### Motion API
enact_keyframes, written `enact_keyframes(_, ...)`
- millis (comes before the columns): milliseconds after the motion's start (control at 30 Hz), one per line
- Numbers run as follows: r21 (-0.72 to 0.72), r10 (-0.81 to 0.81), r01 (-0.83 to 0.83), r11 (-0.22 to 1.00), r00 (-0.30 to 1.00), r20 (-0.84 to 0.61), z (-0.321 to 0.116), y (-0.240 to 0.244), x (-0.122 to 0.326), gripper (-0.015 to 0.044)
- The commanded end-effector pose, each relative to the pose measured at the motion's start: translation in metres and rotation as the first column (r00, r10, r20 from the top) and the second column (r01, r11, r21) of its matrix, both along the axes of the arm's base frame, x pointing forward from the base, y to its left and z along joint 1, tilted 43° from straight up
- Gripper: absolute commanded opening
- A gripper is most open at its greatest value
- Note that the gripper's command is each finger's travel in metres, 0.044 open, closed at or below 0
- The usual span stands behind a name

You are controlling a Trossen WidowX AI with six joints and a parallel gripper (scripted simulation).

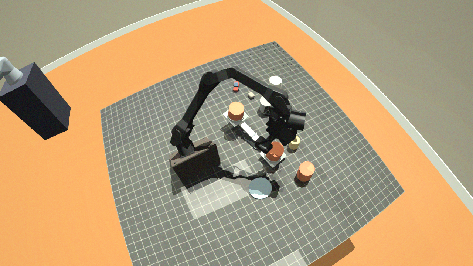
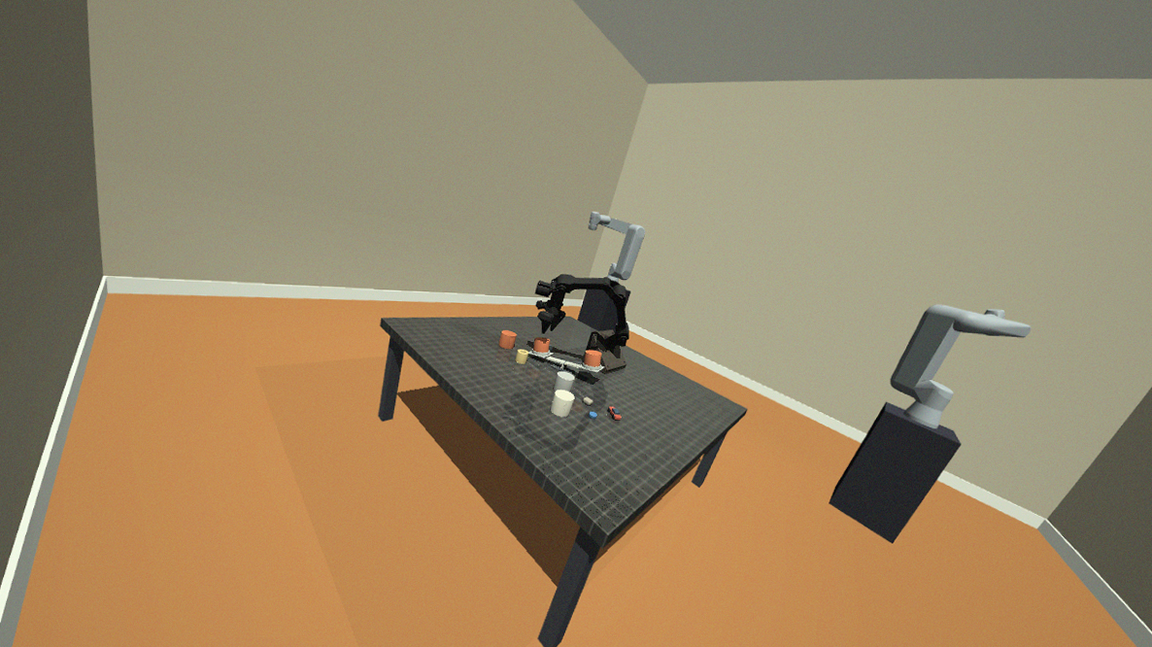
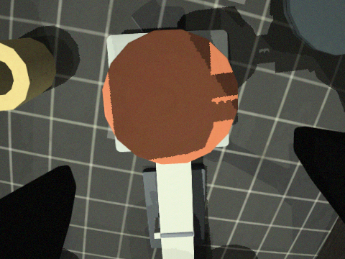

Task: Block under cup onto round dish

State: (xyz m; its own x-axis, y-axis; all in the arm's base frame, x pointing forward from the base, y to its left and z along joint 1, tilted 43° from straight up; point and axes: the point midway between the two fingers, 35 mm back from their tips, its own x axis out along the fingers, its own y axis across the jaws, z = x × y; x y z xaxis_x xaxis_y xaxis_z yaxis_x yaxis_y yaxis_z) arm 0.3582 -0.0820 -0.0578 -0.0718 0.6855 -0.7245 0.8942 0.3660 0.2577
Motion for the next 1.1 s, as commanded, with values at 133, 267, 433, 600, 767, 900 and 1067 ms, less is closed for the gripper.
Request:
enact_keyframes(133,-0.034,-0.048,0.045,0.998,0.995,-0.092,-0.011,0.005,0.006,0.044)
enact_keyframes(267,-0.034,-0.048,0.045,0.998,0.995,-0.092,-0.011,0.005,0.006,0.044)
enact_keyframes(433,-0.034,-0.048,0.045,0.998,0.995,-0.092,-0.022,0.015,0.005,0.044)
enact_keyframes(600,-0.034,-0.048,0.045,0.998,0.995,-0.092,-0.026,0.018,0.004,0.044)
enact_keyframes(767,-0.033,-0.048,0.045,0.998,0.995,-0.092,-0.032,0.024,0.004,0.044)
enact_keyframes(900,-0.033,-0.048,0.045,0.998,0.995,-0.092,-0.037,0.028,0.004,0.044)
enact_keyframes(1067,-0.033,-0.048,0.045,0.998,0.995,-0.092,-0.043,0.034,0.003,0.044)
